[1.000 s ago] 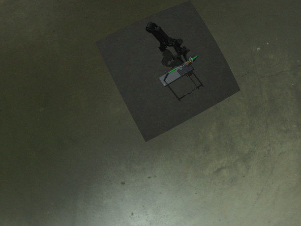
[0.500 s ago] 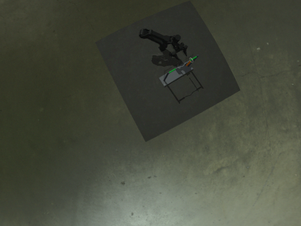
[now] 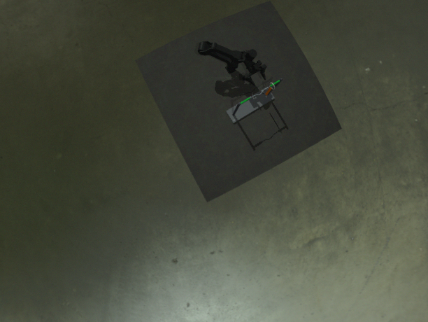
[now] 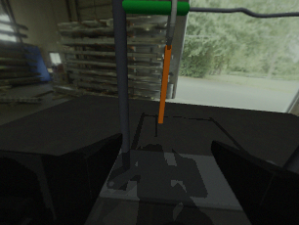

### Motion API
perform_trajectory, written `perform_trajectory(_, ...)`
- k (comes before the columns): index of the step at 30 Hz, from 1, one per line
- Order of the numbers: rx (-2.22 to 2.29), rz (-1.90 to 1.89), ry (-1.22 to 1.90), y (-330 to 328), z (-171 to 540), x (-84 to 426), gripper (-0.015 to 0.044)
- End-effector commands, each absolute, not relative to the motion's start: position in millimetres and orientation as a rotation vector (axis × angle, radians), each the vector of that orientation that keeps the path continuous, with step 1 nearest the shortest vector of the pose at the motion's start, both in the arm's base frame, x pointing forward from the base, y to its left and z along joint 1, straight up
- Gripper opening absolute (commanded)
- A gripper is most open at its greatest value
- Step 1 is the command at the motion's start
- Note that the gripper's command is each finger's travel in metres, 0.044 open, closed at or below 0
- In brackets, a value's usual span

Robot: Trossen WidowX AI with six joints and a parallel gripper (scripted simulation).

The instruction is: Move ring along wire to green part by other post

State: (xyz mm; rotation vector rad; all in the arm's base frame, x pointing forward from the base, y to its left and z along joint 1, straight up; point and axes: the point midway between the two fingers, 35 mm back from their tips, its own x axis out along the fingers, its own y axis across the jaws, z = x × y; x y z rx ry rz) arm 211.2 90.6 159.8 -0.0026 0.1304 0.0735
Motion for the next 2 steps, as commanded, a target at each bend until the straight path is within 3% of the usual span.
perform_trajectory(1, -0.001, 0.069, 0.131, 89.8, 159.3, 211.0, 0.044)
perform_trajectory(2, -0.001, 0.069, 0.131, 89.8, 159.3, 211.0, 0.044)
